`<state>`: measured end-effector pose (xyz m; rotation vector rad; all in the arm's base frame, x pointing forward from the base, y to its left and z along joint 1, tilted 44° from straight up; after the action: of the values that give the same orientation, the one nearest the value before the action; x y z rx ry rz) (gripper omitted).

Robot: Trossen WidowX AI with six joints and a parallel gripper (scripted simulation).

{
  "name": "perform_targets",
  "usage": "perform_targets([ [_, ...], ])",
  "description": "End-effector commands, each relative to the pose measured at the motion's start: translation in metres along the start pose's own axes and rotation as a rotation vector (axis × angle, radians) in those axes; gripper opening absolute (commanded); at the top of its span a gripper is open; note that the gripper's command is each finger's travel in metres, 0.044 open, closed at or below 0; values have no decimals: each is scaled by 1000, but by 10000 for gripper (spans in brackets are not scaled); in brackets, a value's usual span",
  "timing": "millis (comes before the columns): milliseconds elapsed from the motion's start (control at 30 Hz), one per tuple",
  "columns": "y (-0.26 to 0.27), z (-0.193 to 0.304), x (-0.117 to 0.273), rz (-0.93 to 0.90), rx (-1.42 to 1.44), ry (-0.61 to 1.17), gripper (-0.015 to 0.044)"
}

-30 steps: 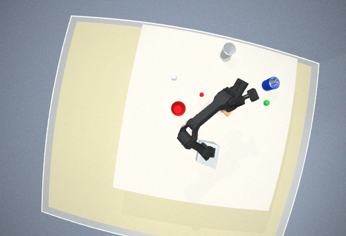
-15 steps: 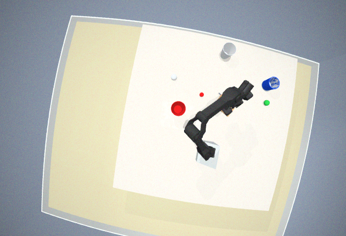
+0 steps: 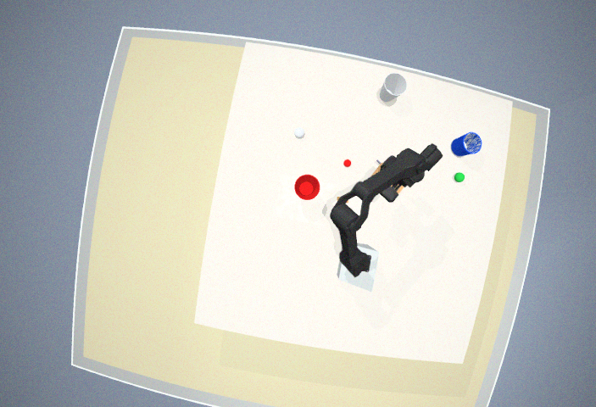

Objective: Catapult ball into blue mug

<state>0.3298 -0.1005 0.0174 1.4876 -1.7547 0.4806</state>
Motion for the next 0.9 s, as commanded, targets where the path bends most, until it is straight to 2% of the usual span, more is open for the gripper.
perform_targets([
  [0, -2, -3, -2, -6, 27, -42, 440],
  [67, -5, -2, -2, -6, 27, -42, 440],
  [633, -5, -2, -2, -6, 27, -42, 0],
  [867, -5, -2, -2, -6, 27, -42, 0],
])
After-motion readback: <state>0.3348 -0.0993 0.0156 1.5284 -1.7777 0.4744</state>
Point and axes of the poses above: the point midway between the two fingers, 35 mm back from their tips, its own x axis back along the fingers, its own y axis across the jaws, z = x × y, the point moved 2 cm from there along x, back along the fingers, and after that the axes turned 14 degrees about x, right-handed, at the moved point
